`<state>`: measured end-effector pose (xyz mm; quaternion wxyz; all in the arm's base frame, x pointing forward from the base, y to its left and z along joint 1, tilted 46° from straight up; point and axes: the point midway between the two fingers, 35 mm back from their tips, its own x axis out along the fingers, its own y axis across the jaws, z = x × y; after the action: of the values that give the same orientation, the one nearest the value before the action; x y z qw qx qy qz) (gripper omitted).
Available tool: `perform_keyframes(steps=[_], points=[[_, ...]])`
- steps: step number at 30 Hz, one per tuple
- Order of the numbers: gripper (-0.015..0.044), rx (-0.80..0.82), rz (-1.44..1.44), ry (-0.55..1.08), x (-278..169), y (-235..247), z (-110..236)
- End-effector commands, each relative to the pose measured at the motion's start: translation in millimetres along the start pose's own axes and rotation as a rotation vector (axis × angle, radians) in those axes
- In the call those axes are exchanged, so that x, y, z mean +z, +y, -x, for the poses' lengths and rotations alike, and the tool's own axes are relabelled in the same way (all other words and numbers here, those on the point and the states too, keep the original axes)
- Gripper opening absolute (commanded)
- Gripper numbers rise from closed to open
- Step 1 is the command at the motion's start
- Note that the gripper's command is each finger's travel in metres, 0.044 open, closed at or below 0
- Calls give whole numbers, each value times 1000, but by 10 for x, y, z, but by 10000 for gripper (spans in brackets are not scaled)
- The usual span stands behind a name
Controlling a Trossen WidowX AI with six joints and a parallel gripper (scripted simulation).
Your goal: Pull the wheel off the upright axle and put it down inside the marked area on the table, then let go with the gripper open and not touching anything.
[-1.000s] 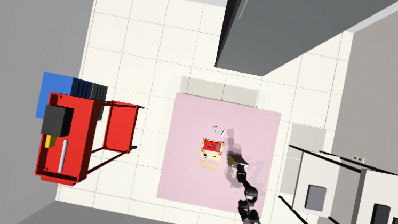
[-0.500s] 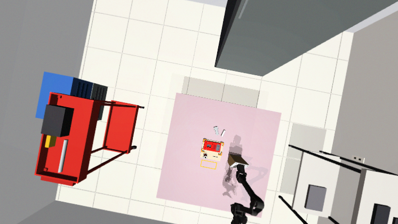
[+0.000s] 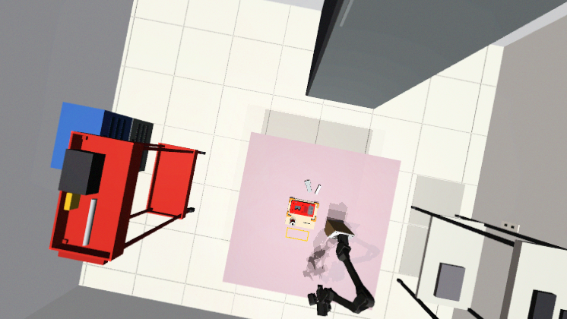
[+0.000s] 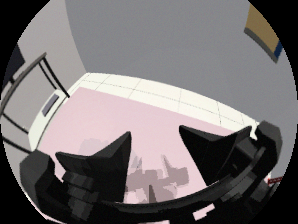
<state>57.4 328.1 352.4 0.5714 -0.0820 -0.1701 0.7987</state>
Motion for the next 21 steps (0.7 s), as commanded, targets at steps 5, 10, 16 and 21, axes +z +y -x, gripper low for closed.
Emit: perform_keyframes(steps=[5,10,16,21], points=[[300,-200,-465,221,-829,-683,280],[300,-360,-829,322,-1381,-1031,620],[300,-578,-1240,383,-1998,-1313,1167],[300,-758,-1559,384,-2427,-1419,1662]])
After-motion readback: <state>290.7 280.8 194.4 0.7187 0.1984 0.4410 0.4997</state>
